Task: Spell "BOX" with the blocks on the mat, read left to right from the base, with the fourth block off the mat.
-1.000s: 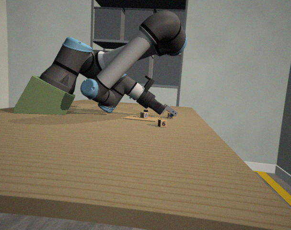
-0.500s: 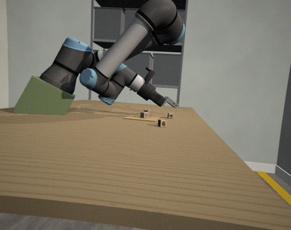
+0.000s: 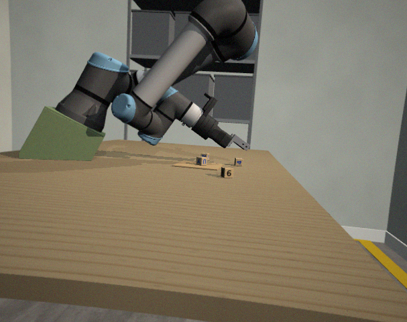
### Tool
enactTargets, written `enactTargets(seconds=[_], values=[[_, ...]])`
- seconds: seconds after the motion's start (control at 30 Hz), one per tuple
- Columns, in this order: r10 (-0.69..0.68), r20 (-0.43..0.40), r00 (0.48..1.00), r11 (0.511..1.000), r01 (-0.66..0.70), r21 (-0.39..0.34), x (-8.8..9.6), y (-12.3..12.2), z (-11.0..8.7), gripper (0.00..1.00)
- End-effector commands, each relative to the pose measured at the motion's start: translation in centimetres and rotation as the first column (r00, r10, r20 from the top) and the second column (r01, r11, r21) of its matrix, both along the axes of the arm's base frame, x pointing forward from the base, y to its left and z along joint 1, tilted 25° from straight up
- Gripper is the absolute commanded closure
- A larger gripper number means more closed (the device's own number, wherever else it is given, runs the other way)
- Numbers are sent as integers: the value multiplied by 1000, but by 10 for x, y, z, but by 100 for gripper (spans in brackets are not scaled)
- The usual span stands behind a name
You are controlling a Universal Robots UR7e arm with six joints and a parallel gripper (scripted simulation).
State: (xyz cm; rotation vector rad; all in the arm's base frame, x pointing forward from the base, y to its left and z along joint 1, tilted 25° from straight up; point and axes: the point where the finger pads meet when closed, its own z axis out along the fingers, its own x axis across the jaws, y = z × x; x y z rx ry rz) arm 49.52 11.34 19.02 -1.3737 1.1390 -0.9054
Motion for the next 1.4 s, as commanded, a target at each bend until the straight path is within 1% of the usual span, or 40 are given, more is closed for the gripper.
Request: enactTargets(seconds=[0.0,0.23,0.63,0.7,1.2,1.27,1.37], values=[[0,-11,1000,1000,0,-4,0,0,1,21],[1,-34,999,1000,-2,-10,1,-1,2,21],[9,-138,990,999,-14,-35,-2,-1,4,21],[9,-138,990,999,-14,-35,-2,-1,4,21],[11,-303,953,997,-35,-75,-1,-2,8,21],[11,-303,953,997,-35,-75,-1,-2,8,21],[10,-340,940,996,-41,-83,-1,-2,9,21]])
